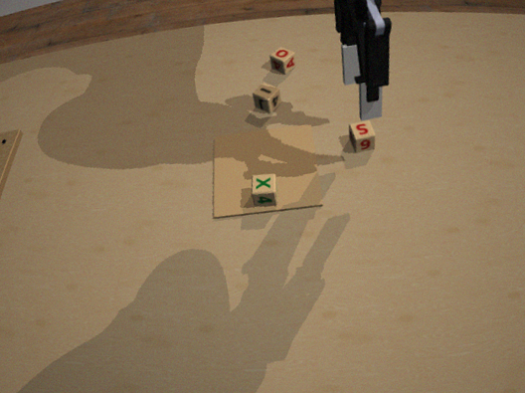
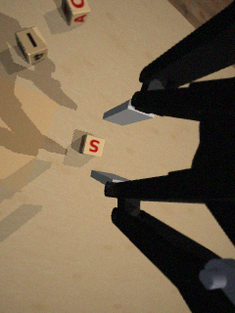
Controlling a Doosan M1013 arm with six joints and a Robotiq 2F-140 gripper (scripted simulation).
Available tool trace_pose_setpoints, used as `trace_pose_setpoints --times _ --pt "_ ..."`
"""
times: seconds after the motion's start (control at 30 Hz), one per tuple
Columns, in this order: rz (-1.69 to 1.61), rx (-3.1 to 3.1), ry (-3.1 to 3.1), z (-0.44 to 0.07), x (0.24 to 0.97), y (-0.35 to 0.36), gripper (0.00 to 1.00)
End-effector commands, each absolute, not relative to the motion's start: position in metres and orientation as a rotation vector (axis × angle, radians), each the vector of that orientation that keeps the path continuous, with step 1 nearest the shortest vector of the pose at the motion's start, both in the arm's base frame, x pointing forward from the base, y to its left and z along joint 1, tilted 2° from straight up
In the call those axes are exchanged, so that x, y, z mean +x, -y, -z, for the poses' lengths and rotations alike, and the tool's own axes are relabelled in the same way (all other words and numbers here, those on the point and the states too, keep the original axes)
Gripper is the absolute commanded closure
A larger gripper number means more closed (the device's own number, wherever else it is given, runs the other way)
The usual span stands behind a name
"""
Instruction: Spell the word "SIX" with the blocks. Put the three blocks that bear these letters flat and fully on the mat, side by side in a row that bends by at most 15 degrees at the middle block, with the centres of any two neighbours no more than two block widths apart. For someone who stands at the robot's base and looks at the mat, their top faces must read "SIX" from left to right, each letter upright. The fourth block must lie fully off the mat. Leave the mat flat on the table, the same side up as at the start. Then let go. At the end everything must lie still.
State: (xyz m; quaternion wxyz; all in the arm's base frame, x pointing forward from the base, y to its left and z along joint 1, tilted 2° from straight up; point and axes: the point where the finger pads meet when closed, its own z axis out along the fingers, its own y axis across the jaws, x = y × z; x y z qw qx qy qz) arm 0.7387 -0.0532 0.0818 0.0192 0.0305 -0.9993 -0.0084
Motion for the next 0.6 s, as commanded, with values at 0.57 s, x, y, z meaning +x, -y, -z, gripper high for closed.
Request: trace_pose_setpoints --times 0.57 --pt "0.027 0.086 3.102 -0.057 0.738 0.051 0.6"
